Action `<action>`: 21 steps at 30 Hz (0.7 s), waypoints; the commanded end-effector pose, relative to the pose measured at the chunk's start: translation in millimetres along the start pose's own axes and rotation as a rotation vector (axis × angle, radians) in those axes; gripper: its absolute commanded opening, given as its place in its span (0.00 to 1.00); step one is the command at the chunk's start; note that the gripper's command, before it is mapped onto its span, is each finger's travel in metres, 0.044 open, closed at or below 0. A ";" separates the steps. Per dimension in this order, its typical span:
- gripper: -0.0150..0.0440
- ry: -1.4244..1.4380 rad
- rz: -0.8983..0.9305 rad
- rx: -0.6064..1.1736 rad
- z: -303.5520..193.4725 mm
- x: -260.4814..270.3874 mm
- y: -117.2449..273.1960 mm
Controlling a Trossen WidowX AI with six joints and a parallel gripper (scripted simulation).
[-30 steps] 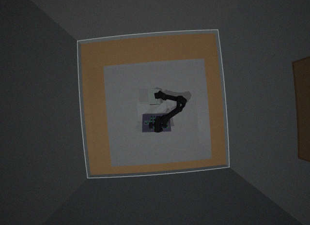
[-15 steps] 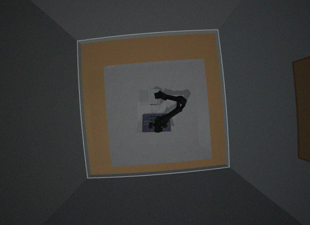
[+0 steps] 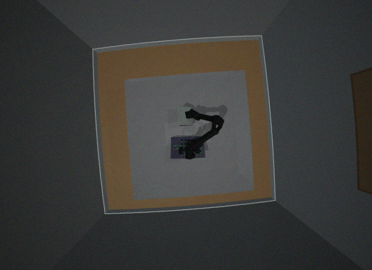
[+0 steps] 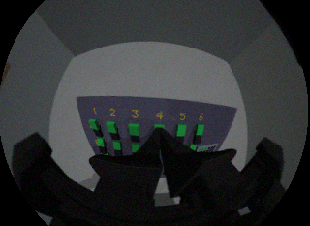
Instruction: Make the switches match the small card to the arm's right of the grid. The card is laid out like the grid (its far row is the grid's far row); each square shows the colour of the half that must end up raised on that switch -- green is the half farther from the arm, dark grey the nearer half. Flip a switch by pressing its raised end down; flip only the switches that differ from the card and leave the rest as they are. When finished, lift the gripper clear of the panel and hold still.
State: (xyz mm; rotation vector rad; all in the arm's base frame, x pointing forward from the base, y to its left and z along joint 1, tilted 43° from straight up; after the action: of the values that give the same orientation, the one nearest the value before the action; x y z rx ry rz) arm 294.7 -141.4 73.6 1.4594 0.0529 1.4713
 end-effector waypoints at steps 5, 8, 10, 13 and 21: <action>0.25 -0.005 -0.003 0.002 -1.1 -0.6 -1.7; 0.25 -0.005 -0.003 0.002 -1.0 -0.6 -2.1; 0.25 -0.005 -0.003 0.002 -1.0 -0.6 -2.3; 0.25 -0.001 0.000 0.000 -0.2 -0.2 0.9; 0.25 -0.006 -0.003 -0.022 -5.2 -1.5 62.4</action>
State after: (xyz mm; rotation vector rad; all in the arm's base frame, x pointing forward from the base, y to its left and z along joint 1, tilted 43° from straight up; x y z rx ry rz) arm 260.7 -164.4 100.3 1.4571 0.0378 1.4490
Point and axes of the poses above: the point midway between the two fingers, 35 mm back from their tips, its own y axis back along the fingers, its own x axis across the jaws, z = x × y, the point moved 7 cm from there along y, back along the fingers, and after that the axes turned 7 degrees about -y, right-handed, at the moved point
